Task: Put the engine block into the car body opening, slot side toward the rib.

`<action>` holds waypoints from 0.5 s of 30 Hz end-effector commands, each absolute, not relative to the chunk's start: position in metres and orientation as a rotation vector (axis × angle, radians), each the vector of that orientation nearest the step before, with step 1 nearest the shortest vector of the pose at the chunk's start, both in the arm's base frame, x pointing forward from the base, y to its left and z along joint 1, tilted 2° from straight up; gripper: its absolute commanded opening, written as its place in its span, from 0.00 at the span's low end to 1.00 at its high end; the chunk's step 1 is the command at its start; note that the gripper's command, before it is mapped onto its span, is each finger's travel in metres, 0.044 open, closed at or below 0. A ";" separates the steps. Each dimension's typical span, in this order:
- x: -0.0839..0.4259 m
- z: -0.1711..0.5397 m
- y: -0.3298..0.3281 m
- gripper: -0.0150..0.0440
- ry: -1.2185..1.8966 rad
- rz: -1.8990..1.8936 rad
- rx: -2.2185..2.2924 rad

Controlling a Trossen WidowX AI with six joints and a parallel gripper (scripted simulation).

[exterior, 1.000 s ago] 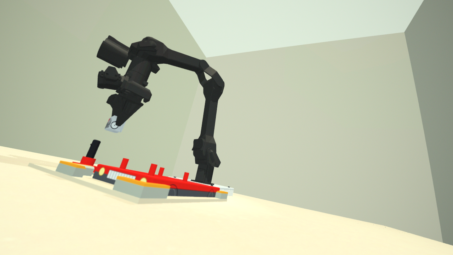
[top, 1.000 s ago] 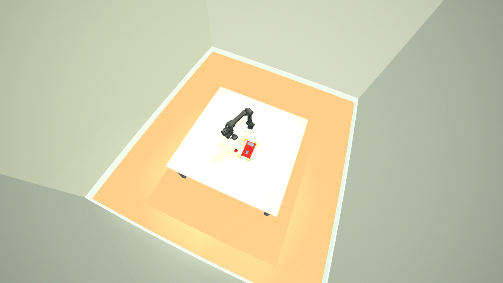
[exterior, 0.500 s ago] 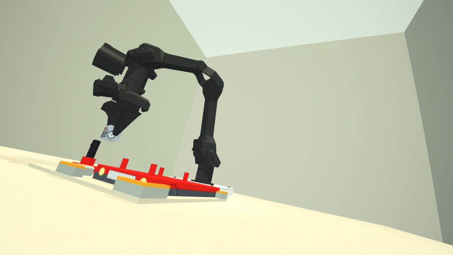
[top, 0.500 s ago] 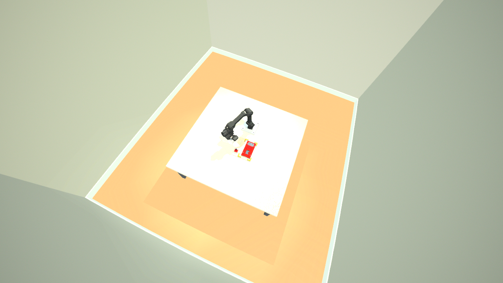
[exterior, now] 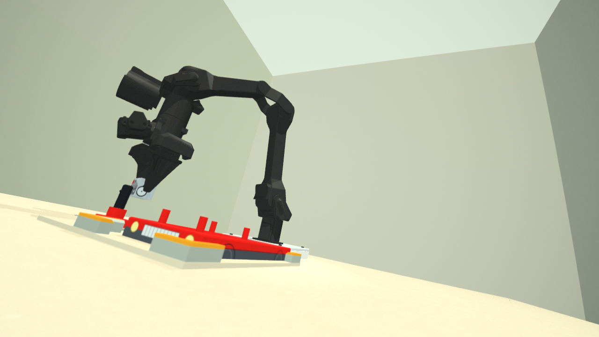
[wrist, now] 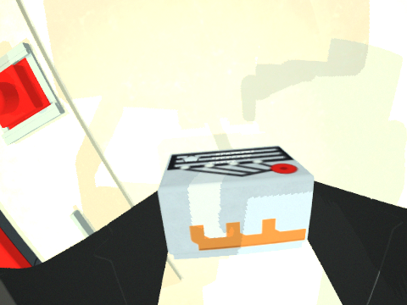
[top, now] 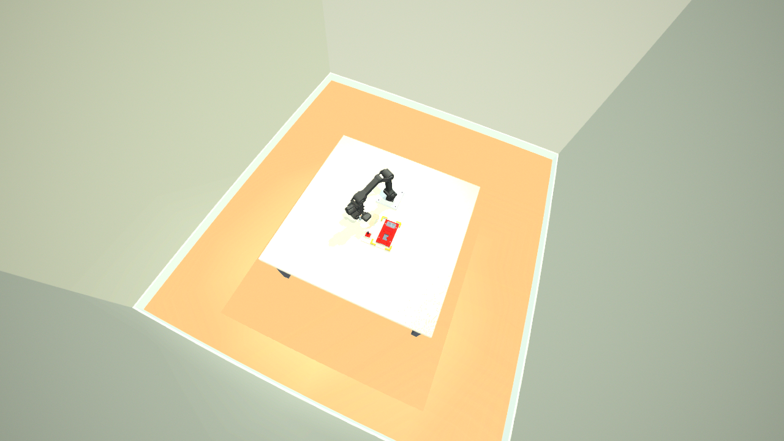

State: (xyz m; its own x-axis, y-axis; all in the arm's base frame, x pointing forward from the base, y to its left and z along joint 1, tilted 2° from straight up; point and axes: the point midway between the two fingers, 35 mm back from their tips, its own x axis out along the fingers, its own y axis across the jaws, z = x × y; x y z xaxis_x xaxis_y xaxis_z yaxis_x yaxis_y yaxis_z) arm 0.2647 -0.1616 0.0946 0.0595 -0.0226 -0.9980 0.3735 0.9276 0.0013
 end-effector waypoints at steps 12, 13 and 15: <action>0.265 0.068 -0.161 0.25 1.490 -0.300 0.290; 0.266 0.066 -0.161 0.25 1.490 -0.300 0.290; 0.266 0.063 -0.161 0.25 1.490 -0.300 0.290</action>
State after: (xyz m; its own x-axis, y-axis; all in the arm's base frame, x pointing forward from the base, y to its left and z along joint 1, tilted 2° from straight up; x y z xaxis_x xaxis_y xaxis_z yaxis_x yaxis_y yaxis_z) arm 0.2662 -0.1621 0.0695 0.0596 -0.0225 -0.9980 0.3723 0.9281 0.0013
